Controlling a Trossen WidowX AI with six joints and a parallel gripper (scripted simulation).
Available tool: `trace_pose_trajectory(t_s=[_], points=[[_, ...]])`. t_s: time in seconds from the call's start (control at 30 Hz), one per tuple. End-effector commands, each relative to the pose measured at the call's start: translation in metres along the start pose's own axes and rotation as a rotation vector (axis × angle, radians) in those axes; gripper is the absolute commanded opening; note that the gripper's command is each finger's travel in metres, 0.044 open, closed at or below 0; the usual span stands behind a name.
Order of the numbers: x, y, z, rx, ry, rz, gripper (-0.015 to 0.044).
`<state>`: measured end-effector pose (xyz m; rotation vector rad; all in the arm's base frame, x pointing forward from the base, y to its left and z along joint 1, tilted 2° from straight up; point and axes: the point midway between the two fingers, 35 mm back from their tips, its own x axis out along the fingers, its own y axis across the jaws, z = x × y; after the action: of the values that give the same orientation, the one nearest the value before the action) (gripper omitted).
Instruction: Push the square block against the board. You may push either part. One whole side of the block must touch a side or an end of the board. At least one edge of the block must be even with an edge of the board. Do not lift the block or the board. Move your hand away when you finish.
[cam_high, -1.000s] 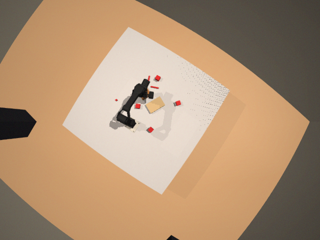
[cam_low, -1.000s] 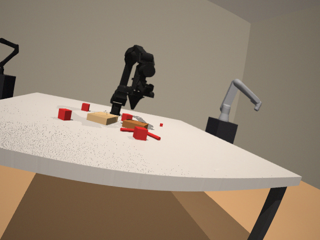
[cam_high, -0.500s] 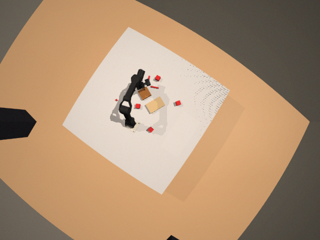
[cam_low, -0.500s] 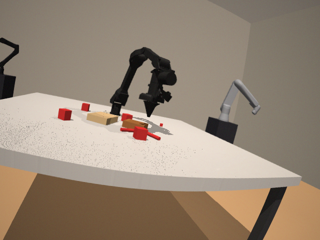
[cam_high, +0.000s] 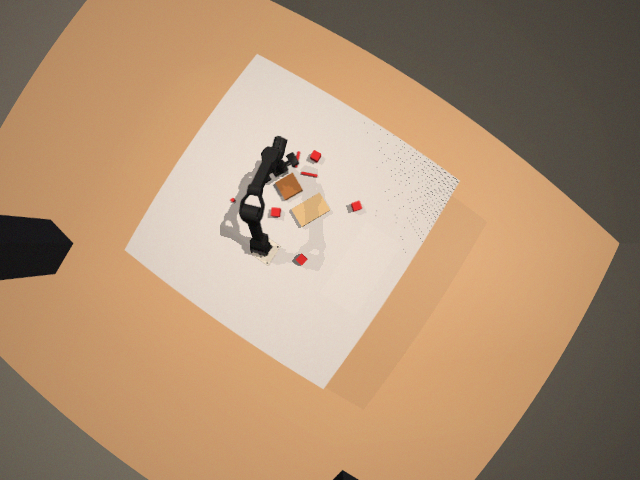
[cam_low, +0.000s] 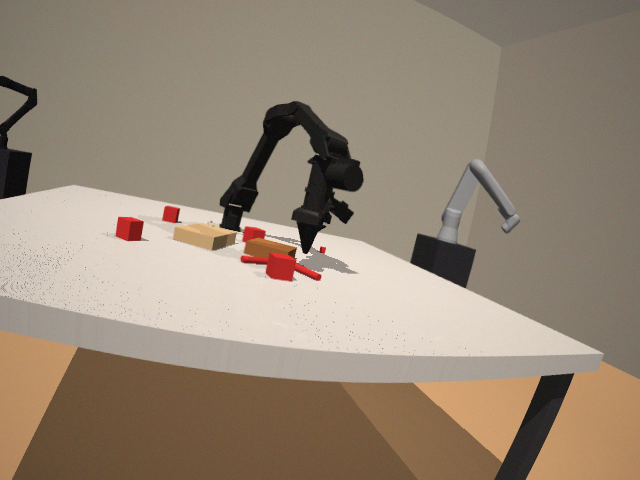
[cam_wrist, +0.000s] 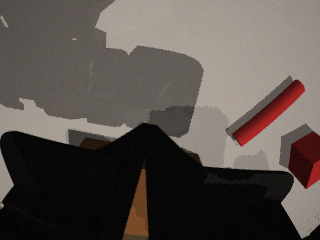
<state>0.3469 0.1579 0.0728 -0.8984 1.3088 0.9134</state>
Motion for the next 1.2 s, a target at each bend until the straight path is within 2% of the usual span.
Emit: trace_pose_trajectory(t_s=[0.0,1.17], points=[[0.021,0.002,-0.001,-0.007,0.005,0.009,0.0],[0.02,-0.001,-0.047,-0.007,0.009,0.008,0.0]])
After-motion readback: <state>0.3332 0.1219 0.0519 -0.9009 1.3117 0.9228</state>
